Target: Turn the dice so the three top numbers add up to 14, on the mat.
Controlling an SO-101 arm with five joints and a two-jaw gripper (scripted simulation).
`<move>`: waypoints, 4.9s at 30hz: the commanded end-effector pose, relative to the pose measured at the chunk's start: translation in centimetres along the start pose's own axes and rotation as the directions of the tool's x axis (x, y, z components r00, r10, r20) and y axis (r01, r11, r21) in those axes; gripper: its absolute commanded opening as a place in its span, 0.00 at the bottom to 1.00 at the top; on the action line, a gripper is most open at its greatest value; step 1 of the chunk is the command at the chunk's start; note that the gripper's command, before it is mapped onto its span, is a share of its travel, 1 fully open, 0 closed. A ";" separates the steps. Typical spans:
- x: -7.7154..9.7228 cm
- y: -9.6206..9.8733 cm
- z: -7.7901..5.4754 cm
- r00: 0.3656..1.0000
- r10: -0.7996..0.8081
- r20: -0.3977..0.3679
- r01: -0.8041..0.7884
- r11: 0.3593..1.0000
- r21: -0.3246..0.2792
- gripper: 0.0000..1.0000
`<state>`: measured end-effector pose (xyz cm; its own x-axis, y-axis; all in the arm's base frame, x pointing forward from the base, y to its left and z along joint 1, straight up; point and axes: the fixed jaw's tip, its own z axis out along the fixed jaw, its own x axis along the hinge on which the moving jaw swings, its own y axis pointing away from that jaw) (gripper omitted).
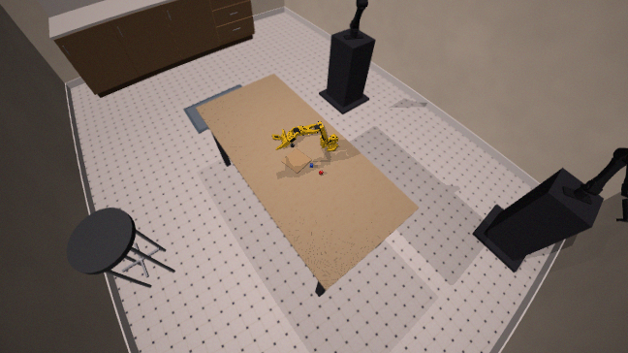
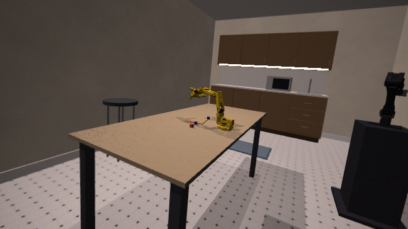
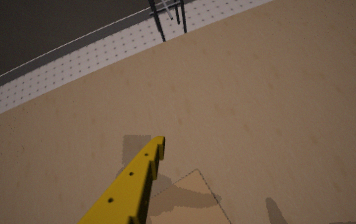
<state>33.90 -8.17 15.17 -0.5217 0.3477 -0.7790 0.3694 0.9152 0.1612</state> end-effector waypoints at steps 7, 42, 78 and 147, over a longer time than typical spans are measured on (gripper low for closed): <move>-0.1 0.0 -0.2 1.000 0.001 0.005 -0.001 1.000 -0.002 1.00; 6.6 -7.6 -1.8 0.989 0.048 -0.142 -0.022 0.983 0.182 0.63; 15.5 -12.1 -4.8 0.951 0.137 -0.277 -0.045 0.948 0.314 0.28; 14.9 -10.2 -4.9 0.966 0.049 -0.256 0.016 0.968 0.249 0.28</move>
<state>17.76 -12.18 3.94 -0.6756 0.4917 -0.5494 0.5906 0.8070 -0.0041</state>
